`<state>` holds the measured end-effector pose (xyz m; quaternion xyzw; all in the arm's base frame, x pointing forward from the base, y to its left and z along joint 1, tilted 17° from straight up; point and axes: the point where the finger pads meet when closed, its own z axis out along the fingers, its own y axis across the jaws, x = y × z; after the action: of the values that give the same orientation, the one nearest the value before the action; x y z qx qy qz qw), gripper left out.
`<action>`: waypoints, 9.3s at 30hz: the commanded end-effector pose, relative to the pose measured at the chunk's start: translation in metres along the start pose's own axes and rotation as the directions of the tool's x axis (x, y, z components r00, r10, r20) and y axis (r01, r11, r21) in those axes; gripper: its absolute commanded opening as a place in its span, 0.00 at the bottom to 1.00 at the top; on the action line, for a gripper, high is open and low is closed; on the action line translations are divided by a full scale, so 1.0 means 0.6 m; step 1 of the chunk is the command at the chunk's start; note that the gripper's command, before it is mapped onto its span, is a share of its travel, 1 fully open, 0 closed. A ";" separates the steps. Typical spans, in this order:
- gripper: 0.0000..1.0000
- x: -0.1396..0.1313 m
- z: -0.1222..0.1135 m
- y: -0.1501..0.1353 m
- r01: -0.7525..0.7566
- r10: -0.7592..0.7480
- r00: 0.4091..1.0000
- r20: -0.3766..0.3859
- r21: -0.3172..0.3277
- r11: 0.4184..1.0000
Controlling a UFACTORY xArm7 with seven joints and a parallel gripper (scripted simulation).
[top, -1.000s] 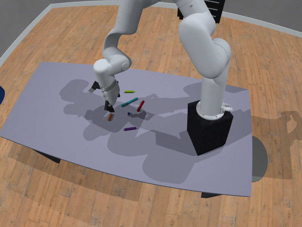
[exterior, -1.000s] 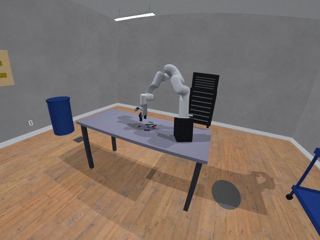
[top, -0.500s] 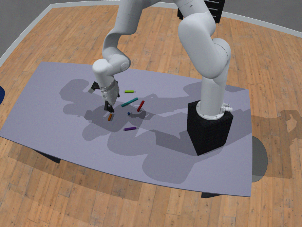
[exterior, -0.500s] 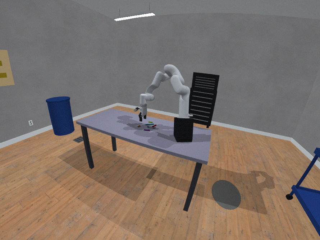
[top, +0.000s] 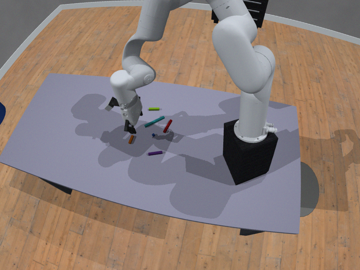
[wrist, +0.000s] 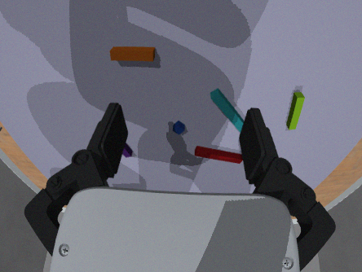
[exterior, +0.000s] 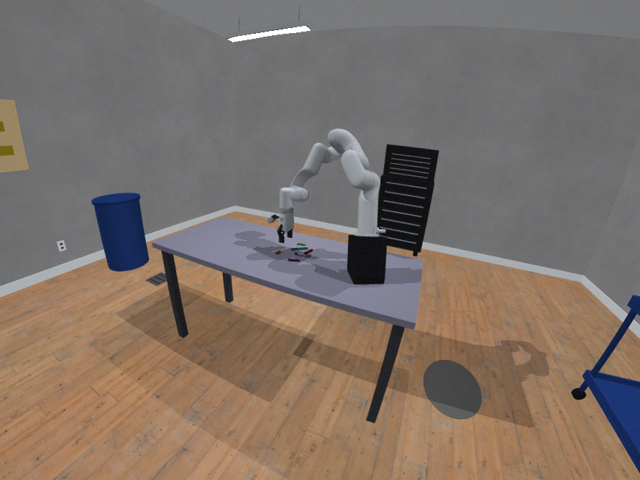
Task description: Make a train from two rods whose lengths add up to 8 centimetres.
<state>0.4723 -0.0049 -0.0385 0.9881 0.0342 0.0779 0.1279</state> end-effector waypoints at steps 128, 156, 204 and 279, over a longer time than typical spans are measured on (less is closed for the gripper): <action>1.00 -0.127 -0.004 -0.132 0.001 -0.001 1.000 -0.003 0.000 1.000; 1.00 -0.127 -0.004 -0.132 0.001 -0.001 1.000 -0.003 0.000 1.000; 1.00 -0.124 -0.009 -0.059 -0.978 0.978 0.210 -0.003 -0.006 0.210; 0.24 -0.119 -0.017 -0.011 -0.758 0.758 -0.652 0.002 0.002 -0.652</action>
<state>0.3986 -0.0026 -0.0413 0.4429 -0.8839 0.1490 -0.0173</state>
